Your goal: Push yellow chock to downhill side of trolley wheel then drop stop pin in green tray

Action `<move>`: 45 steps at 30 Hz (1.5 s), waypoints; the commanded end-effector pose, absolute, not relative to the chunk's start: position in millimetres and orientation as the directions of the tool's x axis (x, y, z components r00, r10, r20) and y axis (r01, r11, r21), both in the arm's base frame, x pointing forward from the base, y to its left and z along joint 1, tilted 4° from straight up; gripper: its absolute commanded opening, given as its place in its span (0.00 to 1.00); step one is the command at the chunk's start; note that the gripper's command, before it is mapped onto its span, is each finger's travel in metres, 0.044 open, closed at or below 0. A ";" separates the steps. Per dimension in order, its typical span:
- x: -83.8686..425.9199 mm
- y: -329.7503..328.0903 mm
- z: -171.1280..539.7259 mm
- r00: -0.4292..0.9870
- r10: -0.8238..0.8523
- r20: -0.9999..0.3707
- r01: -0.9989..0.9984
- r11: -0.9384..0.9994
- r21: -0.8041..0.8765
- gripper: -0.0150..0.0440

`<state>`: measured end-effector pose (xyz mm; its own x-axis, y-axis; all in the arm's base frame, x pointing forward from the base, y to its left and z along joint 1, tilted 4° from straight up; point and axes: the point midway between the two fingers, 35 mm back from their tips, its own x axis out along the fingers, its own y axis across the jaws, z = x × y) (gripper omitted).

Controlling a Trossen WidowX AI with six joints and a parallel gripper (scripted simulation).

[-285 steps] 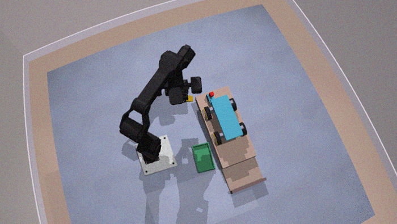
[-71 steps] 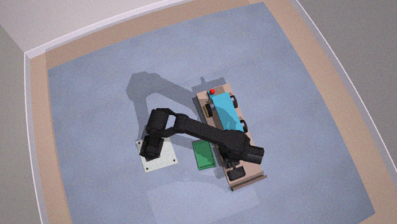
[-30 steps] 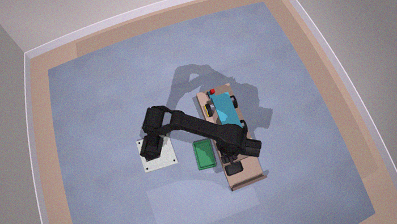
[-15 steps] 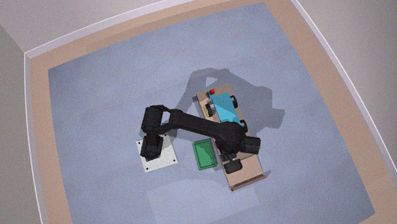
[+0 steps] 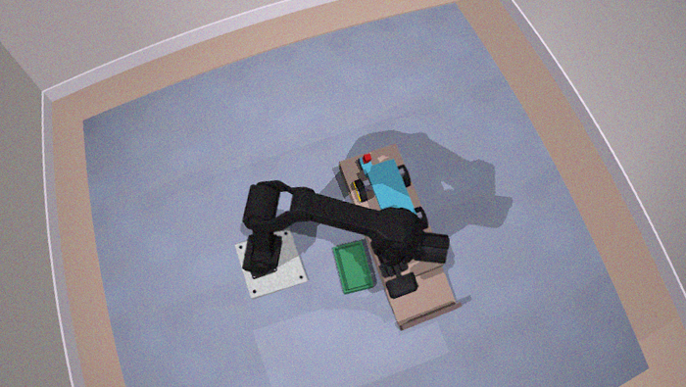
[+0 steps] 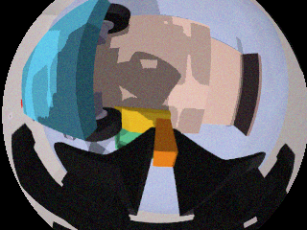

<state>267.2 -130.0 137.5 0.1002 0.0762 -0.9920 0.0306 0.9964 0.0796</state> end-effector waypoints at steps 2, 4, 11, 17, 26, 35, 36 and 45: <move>267.2 -130.0 137.5 0.100 0.077 -0.992 0.030 0.996 0.080 0.25; 267.2 -130.0 137.5 0.100 0.077 -0.992 0.030 0.996 0.080 0.25; 267.2 -130.0 137.5 0.100 0.077 -0.992 0.030 0.996 0.080 0.57; 266.8 -130.6 142.6 0.101 0.079 -0.992 0.029 0.996 0.083 0.58; 261.9 -133.4 172.5 0.103 0.086 -0.991 0.027 0.996 0.089 0.58; 260.6 -135.5 196.5 0.103 0.086 -0.991 0.027 0.996 0.089 0.58; 260.0 -135.1 188.5 0.100 0.082 -0.992 0.032 0.996 0.085 0.62; 276.2 -116.6 211.2 0.193 0.115 -0.974 0.044 0.991 0.126 0.58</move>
